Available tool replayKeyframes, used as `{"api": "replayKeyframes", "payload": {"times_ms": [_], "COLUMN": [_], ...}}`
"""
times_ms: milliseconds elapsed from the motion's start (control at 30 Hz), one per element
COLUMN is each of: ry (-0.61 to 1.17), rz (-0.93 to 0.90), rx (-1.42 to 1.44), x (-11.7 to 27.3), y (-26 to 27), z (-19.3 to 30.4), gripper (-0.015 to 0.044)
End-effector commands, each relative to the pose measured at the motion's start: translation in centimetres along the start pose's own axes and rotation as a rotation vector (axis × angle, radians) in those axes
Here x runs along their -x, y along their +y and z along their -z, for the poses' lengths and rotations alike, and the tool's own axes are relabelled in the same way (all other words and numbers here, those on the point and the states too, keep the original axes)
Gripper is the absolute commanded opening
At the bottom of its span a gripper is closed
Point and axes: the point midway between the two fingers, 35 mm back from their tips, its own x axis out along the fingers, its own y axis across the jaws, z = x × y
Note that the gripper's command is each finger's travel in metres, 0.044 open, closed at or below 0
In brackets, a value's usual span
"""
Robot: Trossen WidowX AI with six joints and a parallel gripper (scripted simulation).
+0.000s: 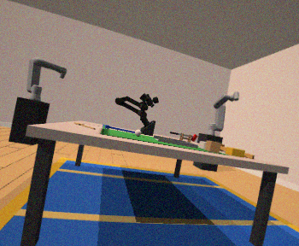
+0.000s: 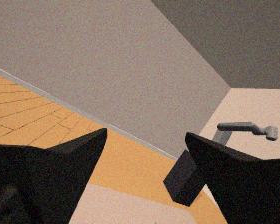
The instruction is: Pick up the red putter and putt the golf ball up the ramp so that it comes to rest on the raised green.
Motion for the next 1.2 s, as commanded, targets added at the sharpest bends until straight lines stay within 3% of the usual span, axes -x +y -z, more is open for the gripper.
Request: {"api": "replayKeyframes", "payload": {"times_ms": [0,267,600,933,1167], "ry": [-0.002,-0.011,0.208,0.576,0.954], "rz": [0.010,0.471,0.949,1.232,1.254], "rx": [-0.003,-0.130,-0.297,-0.551,-0.764], "x": [0.0,3.3,11.9,22.3,28.8], "y": [-0.3,-12.6,-22.9,-25.3,-22.8], "z": [-0.1,-0.6,4.3,12.1,17.8], "gripper": [0.0426,0.0440,0.0440,0.0440,0.0440]}}
